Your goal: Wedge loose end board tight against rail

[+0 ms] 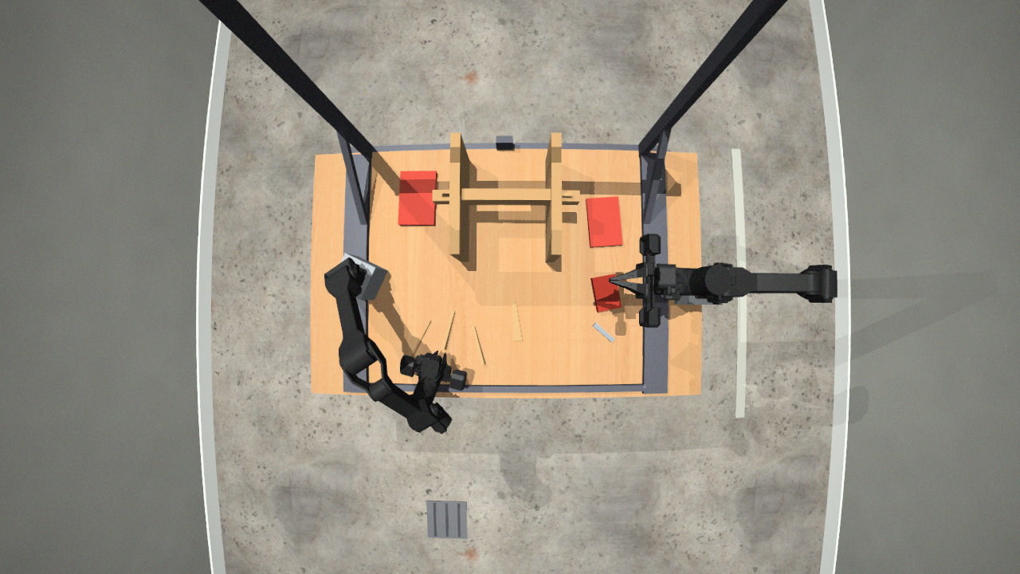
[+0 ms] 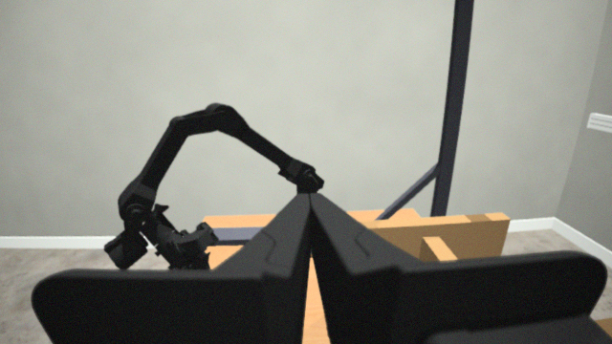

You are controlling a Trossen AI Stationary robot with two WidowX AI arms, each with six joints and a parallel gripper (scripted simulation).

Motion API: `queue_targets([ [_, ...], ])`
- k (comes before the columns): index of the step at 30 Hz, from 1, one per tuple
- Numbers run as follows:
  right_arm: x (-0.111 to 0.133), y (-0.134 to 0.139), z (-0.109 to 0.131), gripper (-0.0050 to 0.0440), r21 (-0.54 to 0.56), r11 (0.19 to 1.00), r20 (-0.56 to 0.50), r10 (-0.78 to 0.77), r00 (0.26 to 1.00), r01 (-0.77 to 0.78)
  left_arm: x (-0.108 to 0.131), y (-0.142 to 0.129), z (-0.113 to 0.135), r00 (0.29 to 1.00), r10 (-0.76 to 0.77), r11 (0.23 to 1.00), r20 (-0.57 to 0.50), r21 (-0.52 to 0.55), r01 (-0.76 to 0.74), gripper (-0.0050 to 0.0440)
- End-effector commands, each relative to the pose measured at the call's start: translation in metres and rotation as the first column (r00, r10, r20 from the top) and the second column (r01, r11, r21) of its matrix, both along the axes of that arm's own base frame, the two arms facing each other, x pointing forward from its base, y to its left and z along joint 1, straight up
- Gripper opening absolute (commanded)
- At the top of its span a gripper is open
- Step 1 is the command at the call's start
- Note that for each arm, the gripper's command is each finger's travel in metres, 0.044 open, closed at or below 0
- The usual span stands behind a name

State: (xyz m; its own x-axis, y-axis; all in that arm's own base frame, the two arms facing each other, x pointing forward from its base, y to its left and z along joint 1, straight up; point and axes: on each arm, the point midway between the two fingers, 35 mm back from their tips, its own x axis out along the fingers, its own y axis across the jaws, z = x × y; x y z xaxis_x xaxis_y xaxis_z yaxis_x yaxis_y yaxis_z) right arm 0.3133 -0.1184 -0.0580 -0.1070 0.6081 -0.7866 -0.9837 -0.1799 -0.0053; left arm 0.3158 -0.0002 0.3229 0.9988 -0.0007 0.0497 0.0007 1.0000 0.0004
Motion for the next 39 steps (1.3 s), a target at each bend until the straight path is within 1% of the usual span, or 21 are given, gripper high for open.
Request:
queue_targets([
  [1, 0.000, 0.007, -0.004, 0.0100, 0.002, 1.000, 0.002, 0.001, 1.000, -0.001, -0.001, 0.000, 0.013, 1.000, -0.001, 1.000, 0.028, 0.000, 0.001, -0.0050],
  [10, -0.001, 0.015, -0.015, 0.0100, 0.000, 1.000, 0.005, 0.000, 1.000, 0.000, -0.001, 0.000, 0.013, 1.000, -0.001, 1.000, 0.028, 0.000, 0.001, -0.0050],
  [13, 0.001, 0.012, -0.012, 0.0100, -0.003, 1.000, 0.010, 0.000, 1.000, 0.000, -0.001, 0.000, 0.013, 1.000, -0.001, 1.000, 0.028, 0.000, 0.001, -0.0050],
  [15, -0.002, 0.018, -0.019, 0.0100, 0.001, 1.000, 0.003, 0.000, 1.000, 0.000, -0.001, 0.000, 0.013, 1.000, -0.001, 1.000, 0.028, 0.000, 0.001, -0.0050],
  [24, -0.003, 0.026, -0.031, 0.0100, 0.002, 1.000, 0.003, 0.000, 1.000, 0.000, -0.001, 0.000, 0.013, 1.000, -0.001, 1.000, 0.028, 0.000, 0.001, -0.0050],
  [26, 0.005, 0.018, -0.022, 0.0100, -0.013, 1.000, 0.029, -0.003, 1.000, 0.004, -0.001, 0.000, 0.013, 1.000, -0.001, 1.000, 0.028, 0.000, 0.001, -0.0050],
  [27, 0.004, 0.017, -0.021, 0.0100, -0.014, 1.000, 0.029, -0.005, 1.000, 0.005, -0.001, 0.000, 0.013, 1.000, -0.001, 1.000, 0.028, 0.000, 0.001, -0.0050],
  [28, 0.005, 0.017, -0.020, 0.0010, -0.016, 1.000, 0.034, -0.005, 0.999, 0.006, -0.001, 0.000, 0.013, 1.000, -0.001, 1.000, 0.028, 0.000, 0.001, -0.0050],
  [39, 0.004, 0.017, -0.021, 0.0010, -0.020, 1.000, 0.031, -0.002, 1.000, 0.002, -0.001, 0.000, 0.013, 1.000, -0.001, 1.000, 0.028, 0.000, 0.001, -0.0050],
])
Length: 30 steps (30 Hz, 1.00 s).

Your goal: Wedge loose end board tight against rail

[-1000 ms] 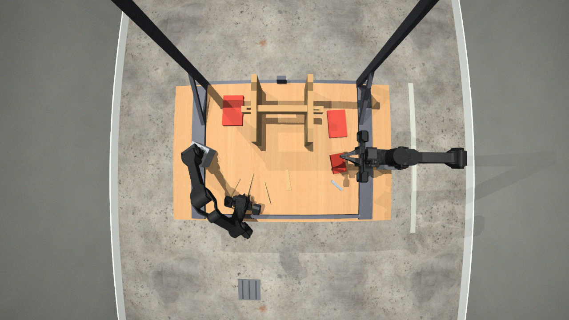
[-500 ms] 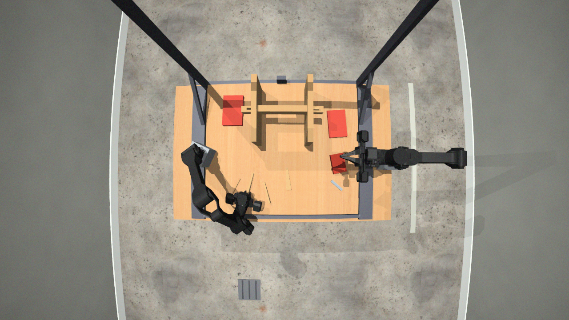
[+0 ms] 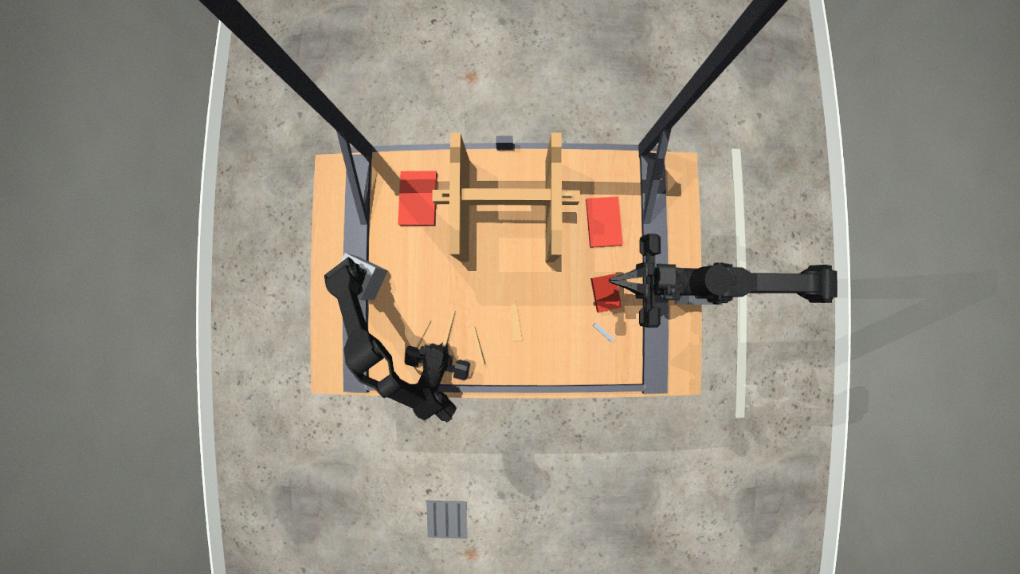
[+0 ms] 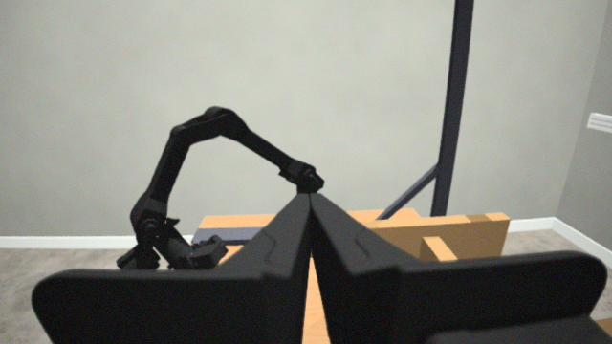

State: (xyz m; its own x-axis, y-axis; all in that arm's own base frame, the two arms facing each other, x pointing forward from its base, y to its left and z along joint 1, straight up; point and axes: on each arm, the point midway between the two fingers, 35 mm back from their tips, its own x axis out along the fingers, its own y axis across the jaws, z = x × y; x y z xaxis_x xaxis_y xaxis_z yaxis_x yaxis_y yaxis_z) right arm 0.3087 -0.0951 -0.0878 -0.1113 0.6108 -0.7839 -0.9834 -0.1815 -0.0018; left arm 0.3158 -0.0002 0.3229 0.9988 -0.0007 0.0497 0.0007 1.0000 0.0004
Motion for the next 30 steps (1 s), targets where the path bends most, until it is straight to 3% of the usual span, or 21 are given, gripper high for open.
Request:
queue_targets([
  [1, 0.009, -0.006, 0.009, 0.0010, -0.023, 1.000, 0.036, -0.003, 0.999, 0.004, -0.001, 0.000, 0.013, 1.000, -0.001, 1.000, 0.028, 0.000, 0.001, -0.0050],
  [30, 0.009, -0.007, 0.047, 0.0010, -0.030, 1.000, 0.045, -0.004, 0.999, 0.005, -0.001, 0.000, 0.013, 1.000, -0.001, 1.000, 0.028, 0.000, 0.001, -0.0050],
])
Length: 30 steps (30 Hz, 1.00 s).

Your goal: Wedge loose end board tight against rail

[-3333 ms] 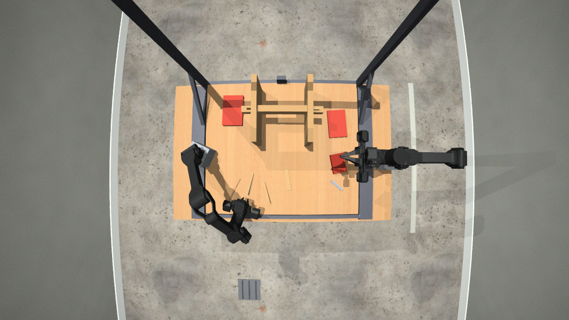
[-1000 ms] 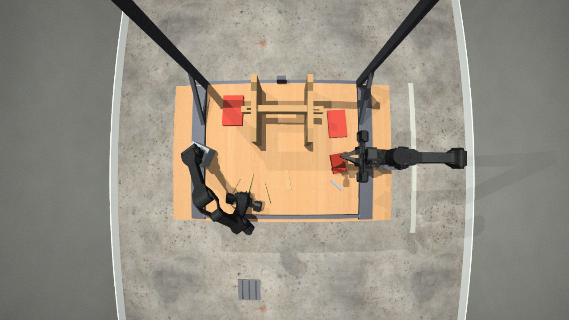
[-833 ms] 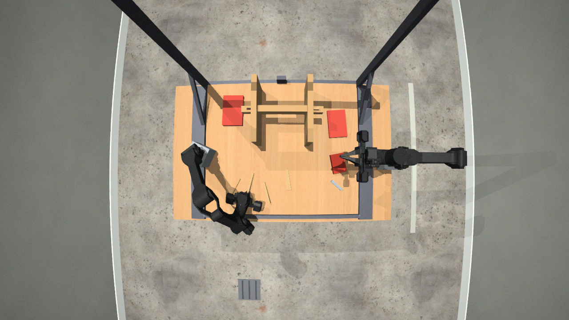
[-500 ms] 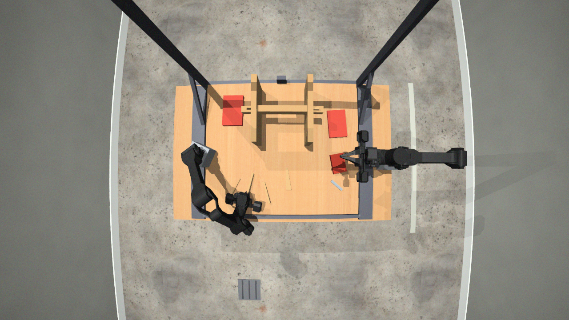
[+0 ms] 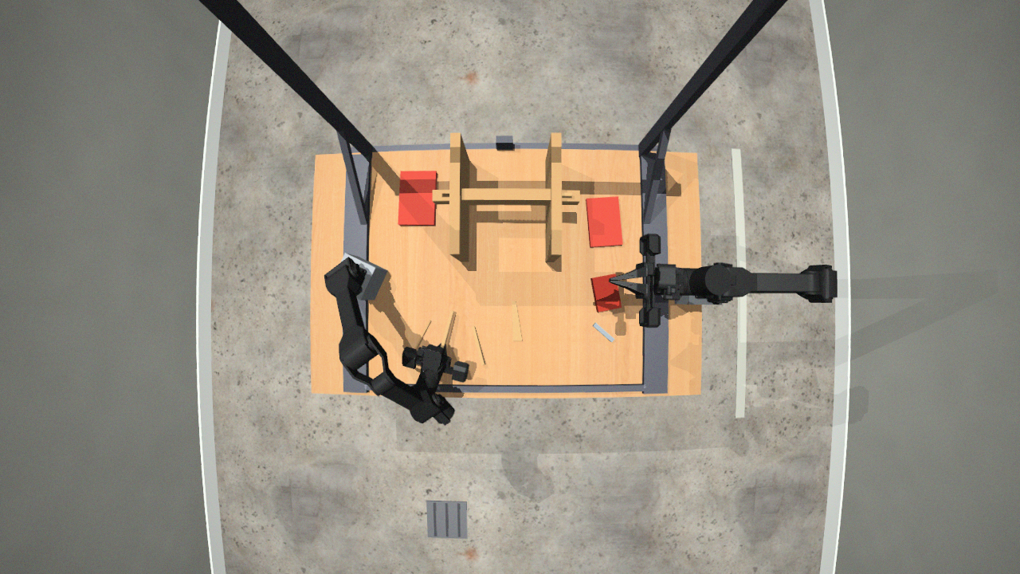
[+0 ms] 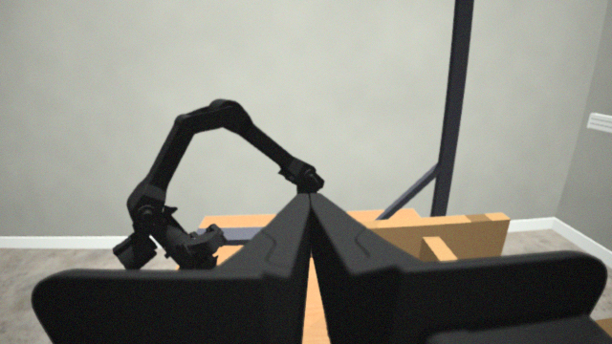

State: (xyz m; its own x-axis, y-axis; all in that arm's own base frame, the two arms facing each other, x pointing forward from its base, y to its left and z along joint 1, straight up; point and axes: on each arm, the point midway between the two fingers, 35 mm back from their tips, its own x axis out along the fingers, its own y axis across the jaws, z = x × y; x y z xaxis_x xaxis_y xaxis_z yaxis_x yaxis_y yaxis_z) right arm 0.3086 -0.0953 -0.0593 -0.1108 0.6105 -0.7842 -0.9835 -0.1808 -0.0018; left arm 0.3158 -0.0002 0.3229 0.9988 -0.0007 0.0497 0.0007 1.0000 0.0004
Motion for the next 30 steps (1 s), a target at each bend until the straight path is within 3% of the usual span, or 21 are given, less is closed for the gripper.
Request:
queue_targets([
  [1, 0.009, -0.007, 0.020, 0.0010, -0.030, 1.000, 0.045, -0.004, 0.999, 0.005, -0.001, 0.000, 0.013, 1.000, -0.001, 1.000, 0.028, 0.000, 0.001, -0.0050],
  [24, 0.008, -0.007, 0.046, 0.0010, -0.030, 1.000, 0.045, -0.004, 0.999, 0.005, -0.001, 0.000, 0.013, 1.000, -0.001, 1.000, 0.028, 0.000, 0.001, -0.0050],
  [30, 0.024, 0.015, 0.057, 0.0010, -0.102, 0.988, 0.087, 0.125, 0.988, -0.116, -0.001, 0.000, 0.013, 1.000, -0.001, 1.000, 0.028, 0.000, 0.001, -0.0050],
])
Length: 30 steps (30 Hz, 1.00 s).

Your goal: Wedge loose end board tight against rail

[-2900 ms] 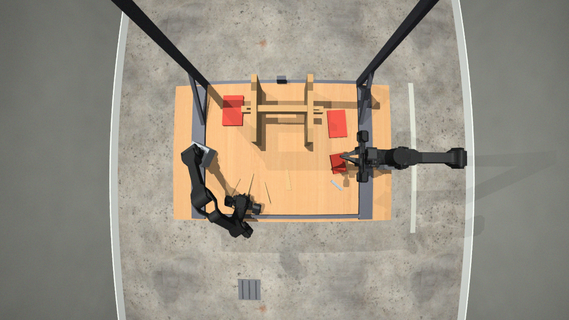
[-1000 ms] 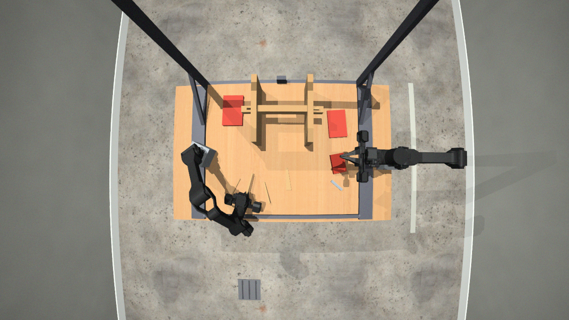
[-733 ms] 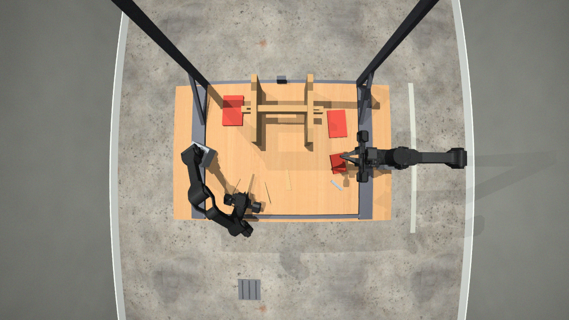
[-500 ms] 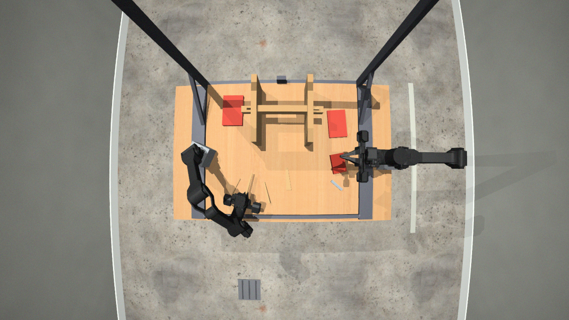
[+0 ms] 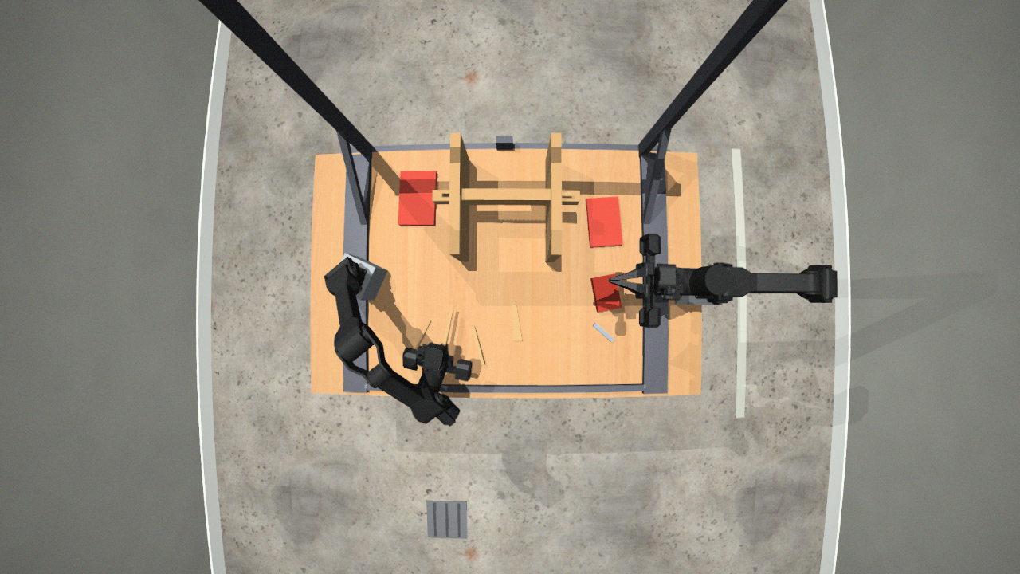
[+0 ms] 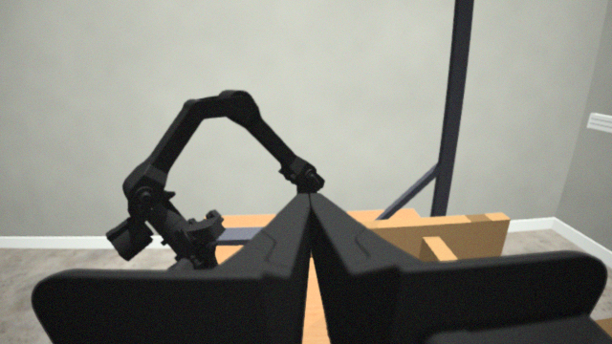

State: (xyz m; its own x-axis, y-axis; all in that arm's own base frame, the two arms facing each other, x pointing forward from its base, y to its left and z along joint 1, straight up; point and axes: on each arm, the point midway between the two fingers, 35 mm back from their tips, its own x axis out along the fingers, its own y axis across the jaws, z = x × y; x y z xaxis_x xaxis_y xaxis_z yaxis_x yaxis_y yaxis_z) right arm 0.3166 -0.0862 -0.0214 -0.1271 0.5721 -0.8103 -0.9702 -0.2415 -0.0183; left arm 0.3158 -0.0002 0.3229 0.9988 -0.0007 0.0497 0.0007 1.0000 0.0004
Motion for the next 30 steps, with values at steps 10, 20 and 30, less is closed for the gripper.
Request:
queue_targets([
  [10, 0.052, 0.076, 0.062, 0.0010, -0.299, 0.881, 0.153, 0.424, 0.893, -0.367, -0.001, 0.000, 0.013, 1.000, -0.001, 1.000, 0.028, 0.000, 0.001, -0.0050],
  [20, 0.066, 0.132, 0.102, 0.0010, -0.455, 0.745, 0.217, 0.623, 0.752, -0.487, -0.001, 0.000, 0.013, 1.000, -0.001, 1.000, 0.028, 0.000, 0.001, -0.0050],
  [30, 0.062, 0.217, 0.158, 0.0010, -0.648, 0.524, 0.250, 0.832, 0.496, -0.553, -0.001, 0.000, 0.013, 1.000, -0.001, 1.000, 0.028, 0.000, 0.001, -0.0050],
])
